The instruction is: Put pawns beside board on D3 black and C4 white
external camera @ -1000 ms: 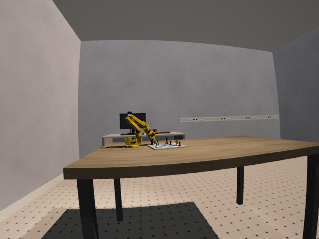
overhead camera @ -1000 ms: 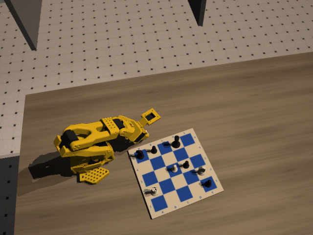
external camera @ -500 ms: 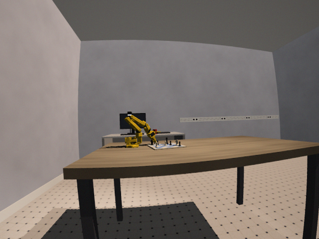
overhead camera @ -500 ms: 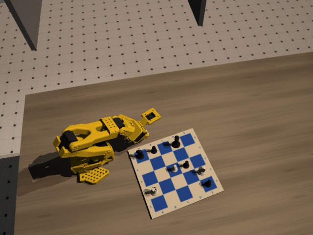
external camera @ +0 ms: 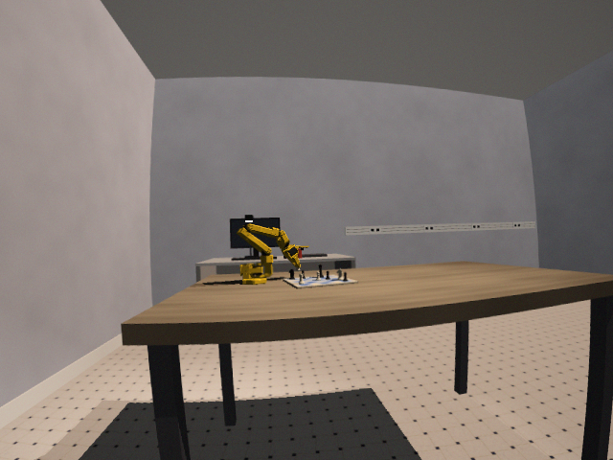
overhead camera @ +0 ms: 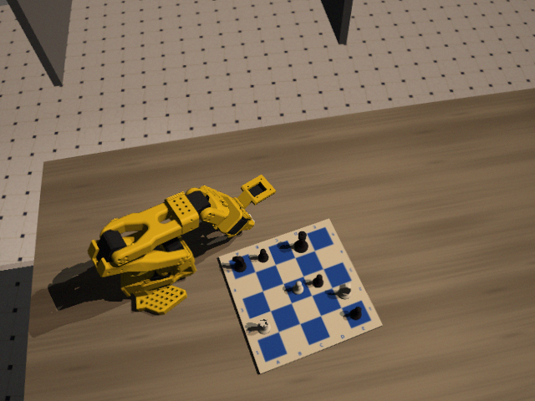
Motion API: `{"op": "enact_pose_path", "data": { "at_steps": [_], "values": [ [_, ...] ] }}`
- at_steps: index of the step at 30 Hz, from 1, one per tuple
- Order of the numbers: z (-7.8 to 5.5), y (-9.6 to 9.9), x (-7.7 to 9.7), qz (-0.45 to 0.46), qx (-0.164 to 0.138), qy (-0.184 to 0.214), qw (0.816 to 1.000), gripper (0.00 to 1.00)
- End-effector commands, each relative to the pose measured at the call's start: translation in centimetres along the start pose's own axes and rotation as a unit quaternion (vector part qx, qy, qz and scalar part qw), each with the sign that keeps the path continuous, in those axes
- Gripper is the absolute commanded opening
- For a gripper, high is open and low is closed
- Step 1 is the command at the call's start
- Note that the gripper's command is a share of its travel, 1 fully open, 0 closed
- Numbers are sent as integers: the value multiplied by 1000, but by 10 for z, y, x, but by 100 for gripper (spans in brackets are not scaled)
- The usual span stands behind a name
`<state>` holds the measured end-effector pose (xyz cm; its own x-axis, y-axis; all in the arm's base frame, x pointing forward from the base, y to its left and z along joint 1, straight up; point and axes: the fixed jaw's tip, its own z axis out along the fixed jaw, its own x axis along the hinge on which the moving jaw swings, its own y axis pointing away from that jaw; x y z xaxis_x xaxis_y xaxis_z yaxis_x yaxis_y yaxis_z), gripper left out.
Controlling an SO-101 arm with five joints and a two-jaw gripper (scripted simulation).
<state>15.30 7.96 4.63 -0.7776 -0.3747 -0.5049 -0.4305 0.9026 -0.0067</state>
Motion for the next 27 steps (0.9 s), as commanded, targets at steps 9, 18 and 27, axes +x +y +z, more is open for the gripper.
{"op": "enact_pose_path", "data": {
  "at_steps": [9, 18, 27],
  "values": [
    [-25, -1, -15, 0, 2, -6, 1000, 0],
    [-31, -1, -18, 0, 2, -6, 1000, 0],
    [-31, -8, -19, 16, 11, -6, 1000, 0]
  ]
}}
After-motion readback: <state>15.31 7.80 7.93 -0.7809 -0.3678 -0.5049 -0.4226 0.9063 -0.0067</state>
